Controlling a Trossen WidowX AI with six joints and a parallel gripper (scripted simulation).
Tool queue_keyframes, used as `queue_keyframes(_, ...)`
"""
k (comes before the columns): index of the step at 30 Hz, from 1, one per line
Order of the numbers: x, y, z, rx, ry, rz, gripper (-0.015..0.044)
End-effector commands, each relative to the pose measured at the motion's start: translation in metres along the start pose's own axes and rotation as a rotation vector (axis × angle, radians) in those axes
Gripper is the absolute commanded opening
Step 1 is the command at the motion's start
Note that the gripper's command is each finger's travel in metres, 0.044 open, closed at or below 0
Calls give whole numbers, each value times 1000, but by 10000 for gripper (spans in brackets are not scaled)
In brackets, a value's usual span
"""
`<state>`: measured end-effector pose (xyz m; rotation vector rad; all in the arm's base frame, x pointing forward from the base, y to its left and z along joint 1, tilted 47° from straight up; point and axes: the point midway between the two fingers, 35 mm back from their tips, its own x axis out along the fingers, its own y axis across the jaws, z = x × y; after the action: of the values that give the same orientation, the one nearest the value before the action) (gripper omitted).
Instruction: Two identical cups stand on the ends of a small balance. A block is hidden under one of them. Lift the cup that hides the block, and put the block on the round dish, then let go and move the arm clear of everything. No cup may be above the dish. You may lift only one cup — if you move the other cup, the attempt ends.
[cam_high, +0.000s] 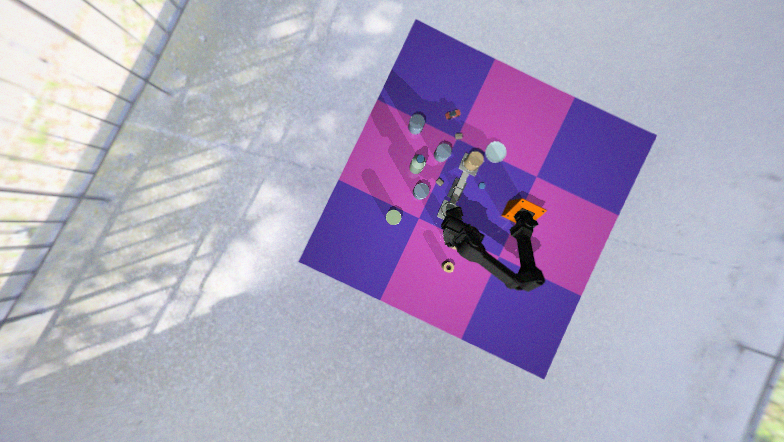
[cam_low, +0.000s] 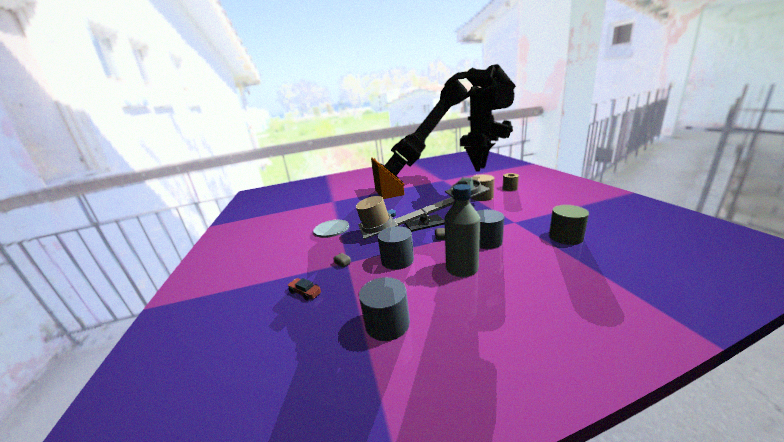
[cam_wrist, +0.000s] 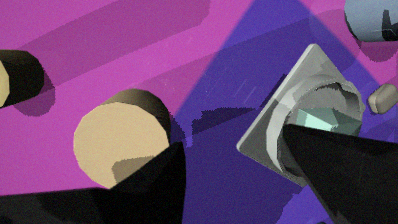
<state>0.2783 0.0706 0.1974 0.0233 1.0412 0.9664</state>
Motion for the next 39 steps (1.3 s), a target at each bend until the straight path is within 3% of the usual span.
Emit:
queue_keyframes(1,-4,-12,-2,128,2,-17,260)
queue_keyframes(7,-12,-38,5,245,-29,-70,260)
queue_keyframes(39,-14,-67,-13,1338,60,24,260)
